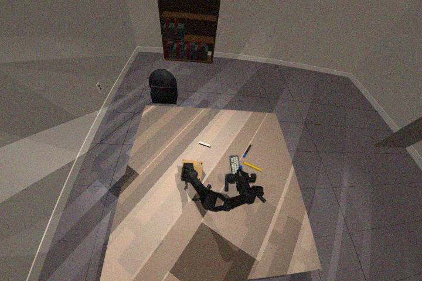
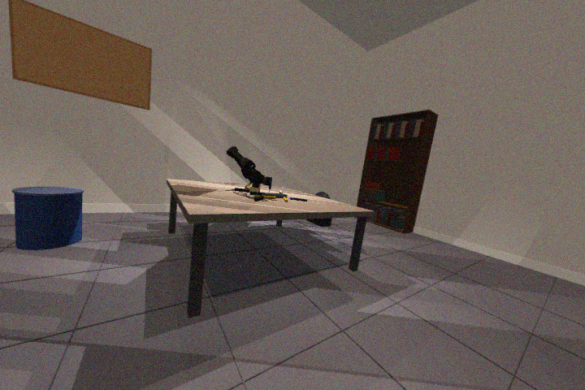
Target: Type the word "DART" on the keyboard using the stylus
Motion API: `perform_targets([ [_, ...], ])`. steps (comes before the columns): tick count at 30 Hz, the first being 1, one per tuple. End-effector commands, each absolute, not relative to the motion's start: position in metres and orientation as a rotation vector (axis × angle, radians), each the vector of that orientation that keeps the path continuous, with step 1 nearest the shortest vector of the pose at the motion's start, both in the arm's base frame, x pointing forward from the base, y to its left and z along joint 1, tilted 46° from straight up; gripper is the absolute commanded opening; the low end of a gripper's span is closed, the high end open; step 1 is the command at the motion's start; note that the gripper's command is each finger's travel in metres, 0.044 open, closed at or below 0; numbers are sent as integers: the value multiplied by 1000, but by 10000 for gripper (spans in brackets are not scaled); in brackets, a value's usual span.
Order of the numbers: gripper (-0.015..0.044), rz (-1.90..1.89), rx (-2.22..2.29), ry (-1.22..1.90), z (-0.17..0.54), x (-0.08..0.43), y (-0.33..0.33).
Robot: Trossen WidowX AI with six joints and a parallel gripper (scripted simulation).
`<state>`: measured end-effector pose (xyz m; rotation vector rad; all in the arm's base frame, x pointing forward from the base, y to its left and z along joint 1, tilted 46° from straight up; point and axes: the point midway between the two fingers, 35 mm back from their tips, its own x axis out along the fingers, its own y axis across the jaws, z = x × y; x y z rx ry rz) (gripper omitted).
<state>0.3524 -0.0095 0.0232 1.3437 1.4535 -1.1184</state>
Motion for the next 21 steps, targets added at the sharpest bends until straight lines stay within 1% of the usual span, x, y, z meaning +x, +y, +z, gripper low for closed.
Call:
perform_targets([
  [1,0,-1117,1339,1456,22,352,-10],
  [10,0,-1117,1339,1456,22,352,-10],
  [13,79,-1117,1338,1456,21,355,-11],
  [21,81,-1117,1338,1455,20,356,-11],
])
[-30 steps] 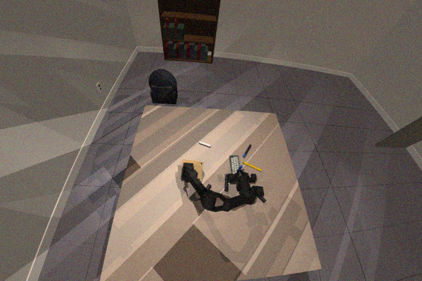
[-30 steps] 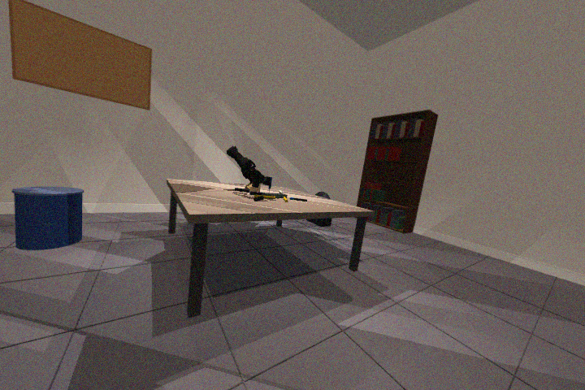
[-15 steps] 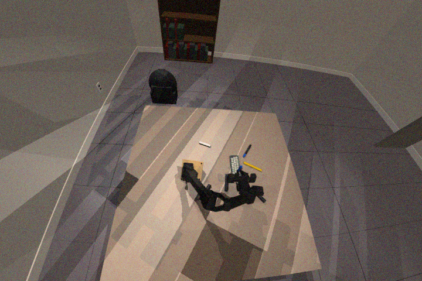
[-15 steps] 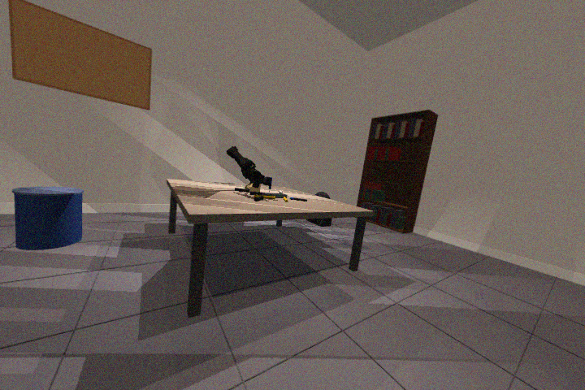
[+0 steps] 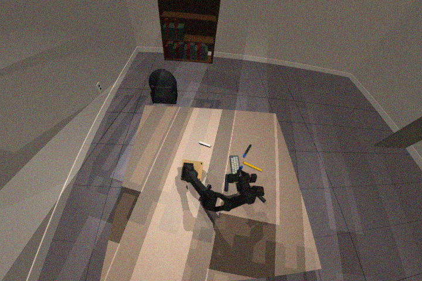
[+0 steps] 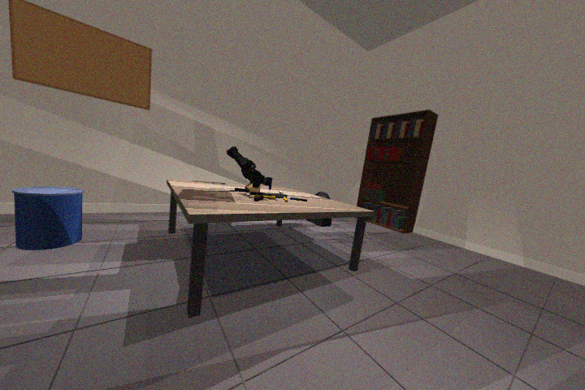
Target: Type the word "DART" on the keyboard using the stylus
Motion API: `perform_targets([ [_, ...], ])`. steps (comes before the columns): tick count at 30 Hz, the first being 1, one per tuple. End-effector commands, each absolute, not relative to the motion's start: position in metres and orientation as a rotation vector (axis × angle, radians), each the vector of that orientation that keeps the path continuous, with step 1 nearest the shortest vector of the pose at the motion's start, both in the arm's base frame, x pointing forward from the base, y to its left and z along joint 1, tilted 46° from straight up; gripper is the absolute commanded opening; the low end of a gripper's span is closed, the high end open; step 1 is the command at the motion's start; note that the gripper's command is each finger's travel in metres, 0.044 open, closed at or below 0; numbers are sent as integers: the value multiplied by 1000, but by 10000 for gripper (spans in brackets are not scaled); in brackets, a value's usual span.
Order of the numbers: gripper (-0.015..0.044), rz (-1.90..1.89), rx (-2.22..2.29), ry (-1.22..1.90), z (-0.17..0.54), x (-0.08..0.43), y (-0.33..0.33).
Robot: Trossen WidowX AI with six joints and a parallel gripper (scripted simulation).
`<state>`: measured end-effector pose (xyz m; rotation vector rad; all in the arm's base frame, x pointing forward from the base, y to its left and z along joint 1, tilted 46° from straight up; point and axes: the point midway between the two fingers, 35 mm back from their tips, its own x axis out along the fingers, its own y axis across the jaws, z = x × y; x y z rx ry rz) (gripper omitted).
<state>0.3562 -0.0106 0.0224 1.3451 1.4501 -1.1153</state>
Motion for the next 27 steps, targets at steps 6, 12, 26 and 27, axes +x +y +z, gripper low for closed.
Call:
perform_targets([
  [6,81,-1117,1338,1455,20,356,-11],
  [12,81,-1117,1338,1455,20,356,-11],
  [26,81,-1117,1338,1455,18,354,-13],
  [27,81,-1117,1338,1455,18,354,-13],
])
